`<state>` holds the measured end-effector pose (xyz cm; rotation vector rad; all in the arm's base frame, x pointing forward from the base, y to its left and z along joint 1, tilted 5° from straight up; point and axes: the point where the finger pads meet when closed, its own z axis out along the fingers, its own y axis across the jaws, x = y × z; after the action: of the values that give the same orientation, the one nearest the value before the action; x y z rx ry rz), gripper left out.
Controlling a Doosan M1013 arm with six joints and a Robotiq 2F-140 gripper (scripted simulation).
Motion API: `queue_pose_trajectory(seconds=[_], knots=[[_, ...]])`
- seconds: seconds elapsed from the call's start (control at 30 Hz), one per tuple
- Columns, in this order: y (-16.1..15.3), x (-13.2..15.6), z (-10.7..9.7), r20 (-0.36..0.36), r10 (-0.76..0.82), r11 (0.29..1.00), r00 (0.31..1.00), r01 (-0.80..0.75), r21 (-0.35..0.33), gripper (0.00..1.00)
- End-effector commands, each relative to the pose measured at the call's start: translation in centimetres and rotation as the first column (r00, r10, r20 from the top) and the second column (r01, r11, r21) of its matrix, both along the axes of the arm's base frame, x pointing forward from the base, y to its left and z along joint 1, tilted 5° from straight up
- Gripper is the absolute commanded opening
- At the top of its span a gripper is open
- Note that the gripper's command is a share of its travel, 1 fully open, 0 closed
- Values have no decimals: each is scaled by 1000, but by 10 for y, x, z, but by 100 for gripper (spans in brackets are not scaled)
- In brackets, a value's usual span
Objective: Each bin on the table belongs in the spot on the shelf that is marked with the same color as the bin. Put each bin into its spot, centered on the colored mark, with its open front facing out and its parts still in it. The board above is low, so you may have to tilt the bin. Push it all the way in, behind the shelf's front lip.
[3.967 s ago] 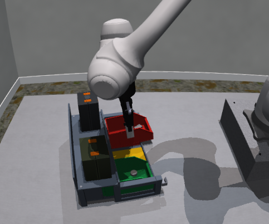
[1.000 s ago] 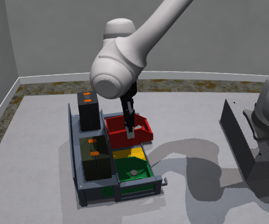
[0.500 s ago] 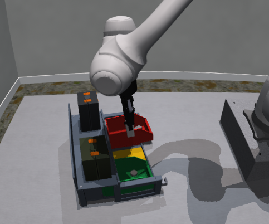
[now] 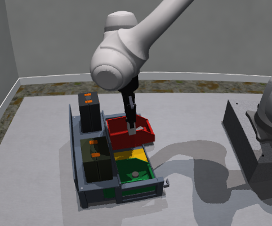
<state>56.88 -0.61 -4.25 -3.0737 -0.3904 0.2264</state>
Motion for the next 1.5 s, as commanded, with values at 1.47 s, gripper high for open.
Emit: queue_pose_trajectory(seconds=[1.47], knots=[[-2,5,66,0,0,1000,1000,0,0,15]])
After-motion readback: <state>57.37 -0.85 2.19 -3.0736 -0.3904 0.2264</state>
